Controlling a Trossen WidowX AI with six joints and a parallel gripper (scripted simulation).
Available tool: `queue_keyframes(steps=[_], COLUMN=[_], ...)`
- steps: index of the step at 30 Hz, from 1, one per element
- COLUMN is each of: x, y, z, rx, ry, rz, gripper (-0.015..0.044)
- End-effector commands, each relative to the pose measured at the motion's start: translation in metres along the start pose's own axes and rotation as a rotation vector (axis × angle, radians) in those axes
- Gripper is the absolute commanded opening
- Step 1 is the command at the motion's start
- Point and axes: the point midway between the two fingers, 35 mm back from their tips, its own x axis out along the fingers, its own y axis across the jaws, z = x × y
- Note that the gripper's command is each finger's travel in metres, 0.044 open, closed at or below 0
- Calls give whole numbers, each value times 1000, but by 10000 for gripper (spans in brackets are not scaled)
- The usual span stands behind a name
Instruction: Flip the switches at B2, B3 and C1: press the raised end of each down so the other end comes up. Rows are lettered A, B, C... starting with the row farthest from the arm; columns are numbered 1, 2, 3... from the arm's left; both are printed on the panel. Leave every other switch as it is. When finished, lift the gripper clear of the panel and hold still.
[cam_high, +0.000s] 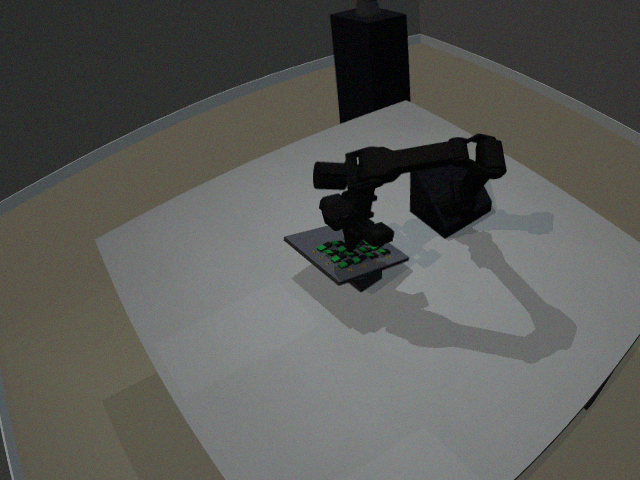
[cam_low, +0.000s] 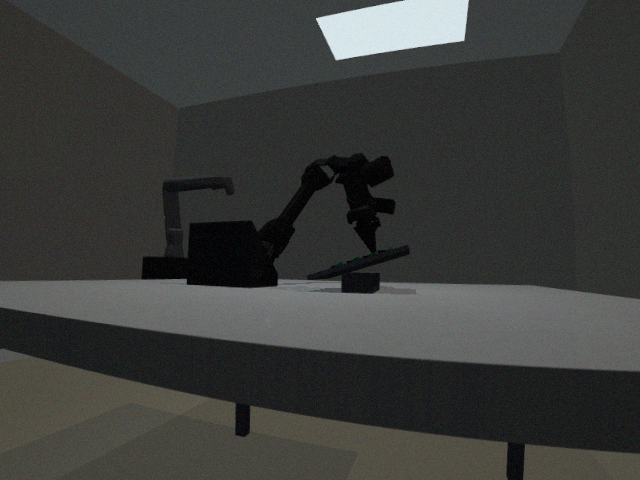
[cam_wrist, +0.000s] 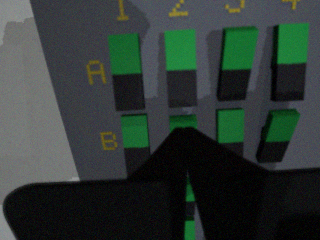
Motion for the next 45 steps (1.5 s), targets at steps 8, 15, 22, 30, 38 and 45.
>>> queue_keyframes(steps=[8,15,22,30,38,45], x=[1,1,2,3,5,5], y=[0,0,0,0,0,0], z=[0,0,0,0,0,0], rx=[7,7,7,7,7,7], ry=[-4,-4,-4,-4,-4,-4], rz=[3,3,3,3,3,3], gripper=[0,0,0,0,0,0])
